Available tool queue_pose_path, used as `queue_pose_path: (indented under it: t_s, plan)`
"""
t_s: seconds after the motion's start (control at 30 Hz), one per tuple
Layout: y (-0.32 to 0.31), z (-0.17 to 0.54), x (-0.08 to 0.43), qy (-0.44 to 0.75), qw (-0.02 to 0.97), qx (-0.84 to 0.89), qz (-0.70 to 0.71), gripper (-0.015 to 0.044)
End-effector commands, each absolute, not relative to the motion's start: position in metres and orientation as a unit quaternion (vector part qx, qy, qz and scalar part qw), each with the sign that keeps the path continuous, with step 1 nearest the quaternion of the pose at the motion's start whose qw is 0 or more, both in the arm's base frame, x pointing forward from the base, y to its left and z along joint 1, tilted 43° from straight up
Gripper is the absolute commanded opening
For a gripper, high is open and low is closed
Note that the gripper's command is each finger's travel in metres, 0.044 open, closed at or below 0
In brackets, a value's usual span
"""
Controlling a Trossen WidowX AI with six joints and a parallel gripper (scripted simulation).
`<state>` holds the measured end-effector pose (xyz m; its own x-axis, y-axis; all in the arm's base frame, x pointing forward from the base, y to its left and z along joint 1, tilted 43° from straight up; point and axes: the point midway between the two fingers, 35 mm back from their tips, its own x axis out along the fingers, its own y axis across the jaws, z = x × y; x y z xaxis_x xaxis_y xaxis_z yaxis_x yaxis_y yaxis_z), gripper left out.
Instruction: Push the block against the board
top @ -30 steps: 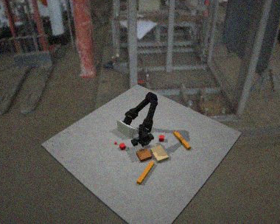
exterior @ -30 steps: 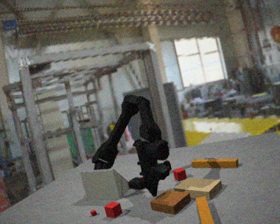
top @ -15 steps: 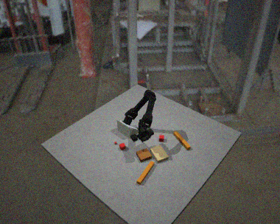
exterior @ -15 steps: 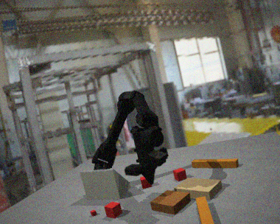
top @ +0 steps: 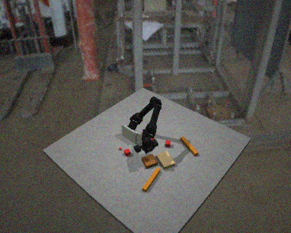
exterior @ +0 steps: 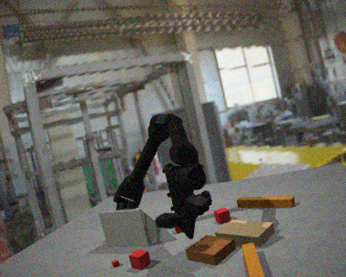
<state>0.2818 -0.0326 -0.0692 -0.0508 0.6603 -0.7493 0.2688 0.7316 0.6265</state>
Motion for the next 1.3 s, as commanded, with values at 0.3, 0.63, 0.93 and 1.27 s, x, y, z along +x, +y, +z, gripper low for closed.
queue_pose_path:
  t_s: [0.3, 0.63, 0.93, 1.27]
  plan:
    - [-0.010, -0.093, 0.274, 0.717, 0.589, 0.335, 0.165, 0.0000]
    - [-0.012, -0.096, 0.289, 0.717, 0.589, 0.335, 0.165, 0.0000]
    - [-0.014, -0.100, 0.301, 0.717, 0.589, 0.335, 0.165, 0.0000]
    - [-0.016, -0.102, 0.310, 0.716, 0.589, 0.335, 0.165, 0.0000]
